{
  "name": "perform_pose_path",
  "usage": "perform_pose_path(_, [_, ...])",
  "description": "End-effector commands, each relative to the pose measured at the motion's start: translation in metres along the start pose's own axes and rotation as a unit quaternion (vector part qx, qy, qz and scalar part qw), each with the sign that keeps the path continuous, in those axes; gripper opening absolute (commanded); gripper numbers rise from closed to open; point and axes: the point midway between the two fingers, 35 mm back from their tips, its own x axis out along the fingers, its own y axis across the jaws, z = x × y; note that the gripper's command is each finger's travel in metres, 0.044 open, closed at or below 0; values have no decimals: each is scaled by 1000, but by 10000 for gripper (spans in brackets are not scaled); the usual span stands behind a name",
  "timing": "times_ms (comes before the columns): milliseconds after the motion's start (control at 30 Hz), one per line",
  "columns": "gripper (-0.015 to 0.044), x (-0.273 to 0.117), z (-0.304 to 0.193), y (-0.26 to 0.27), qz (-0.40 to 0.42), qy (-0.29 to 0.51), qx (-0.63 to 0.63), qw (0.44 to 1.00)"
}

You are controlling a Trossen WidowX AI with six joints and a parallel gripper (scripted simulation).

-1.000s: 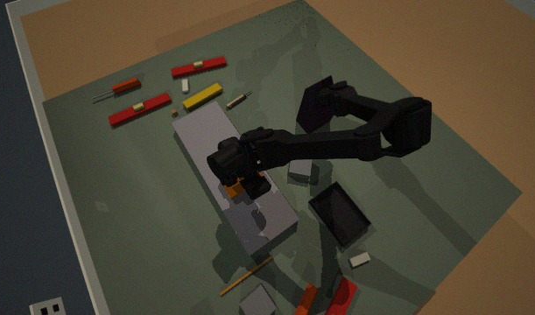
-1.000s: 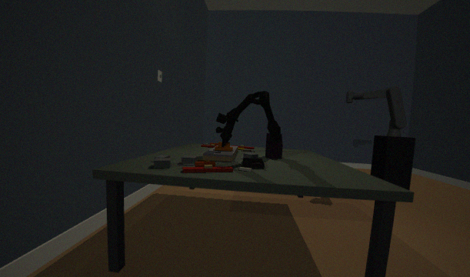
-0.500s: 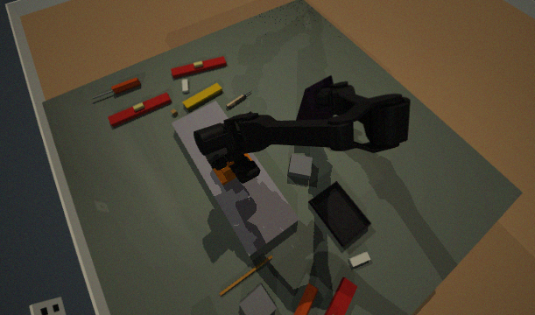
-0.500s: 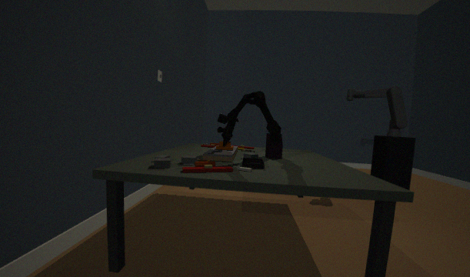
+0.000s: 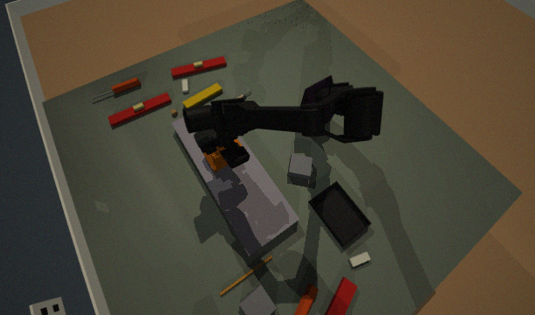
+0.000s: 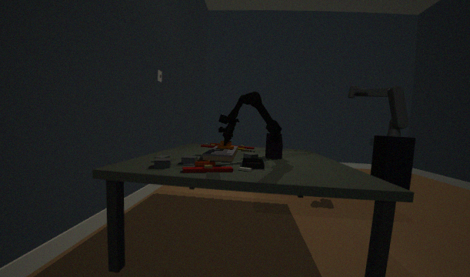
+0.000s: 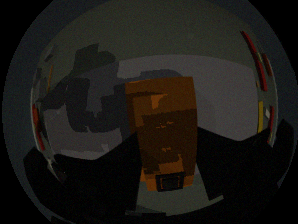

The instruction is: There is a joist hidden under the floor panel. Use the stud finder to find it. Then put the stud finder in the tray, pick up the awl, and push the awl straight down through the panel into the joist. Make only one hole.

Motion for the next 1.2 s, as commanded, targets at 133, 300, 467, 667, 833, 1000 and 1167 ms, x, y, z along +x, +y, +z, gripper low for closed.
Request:
perform_pose_path(133, [0, -1, -1, -34, -4, 0, 2, 1000])
perform_pose_path(300, [0, -1, -1, -51, -4, 0, 2, 1000])
perform_pose_path(467, [0, -1, -1, -69, -5, 0, 1, 1000])
perform_pose_path(667, [0, -2, -1, -90, -5, 0, 1, 1000])
perform_pose_path(833, [0, -2, -1, -108, -6, 0, 1, 1000])
perform_pose_path(1000, [0, -3, -1, -125, -6, 0, 1, 1000])
perform_pose_path(1167, [0, -3, -1, -143, -7, 0, 0, 1000])
